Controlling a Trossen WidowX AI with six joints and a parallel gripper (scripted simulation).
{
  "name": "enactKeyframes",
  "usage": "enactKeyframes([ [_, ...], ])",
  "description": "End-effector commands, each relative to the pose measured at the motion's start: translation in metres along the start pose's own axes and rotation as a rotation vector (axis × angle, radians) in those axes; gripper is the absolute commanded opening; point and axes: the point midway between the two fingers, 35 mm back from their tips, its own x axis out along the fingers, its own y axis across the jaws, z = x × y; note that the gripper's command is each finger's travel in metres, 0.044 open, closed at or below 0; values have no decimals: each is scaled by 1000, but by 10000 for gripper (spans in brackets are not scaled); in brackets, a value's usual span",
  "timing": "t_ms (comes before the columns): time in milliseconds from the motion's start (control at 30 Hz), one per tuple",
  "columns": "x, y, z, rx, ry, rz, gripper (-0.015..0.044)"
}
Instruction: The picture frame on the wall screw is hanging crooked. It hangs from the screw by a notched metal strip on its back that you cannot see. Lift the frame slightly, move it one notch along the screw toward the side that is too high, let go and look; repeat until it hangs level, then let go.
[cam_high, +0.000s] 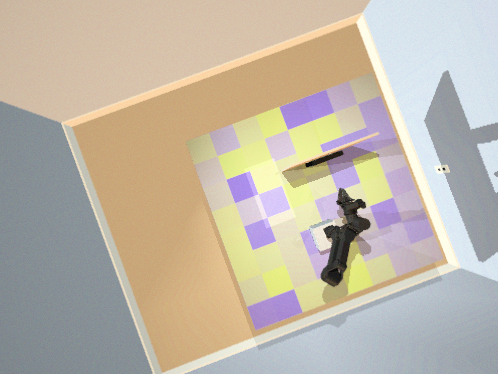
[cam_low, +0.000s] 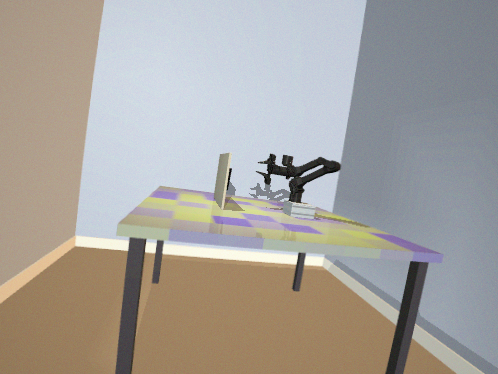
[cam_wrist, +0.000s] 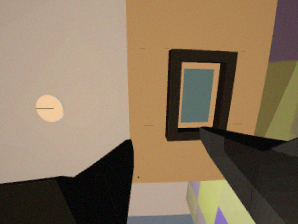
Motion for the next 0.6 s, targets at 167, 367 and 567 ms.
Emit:
enactKeyframes([
  [167, -7, -3, -5, 2, 5, -6, 260],
  [367, -7, -3, -5, 2, 5, -6, 260],
  [567, -7, -3, -5, 2, 5, -6, 260],
])
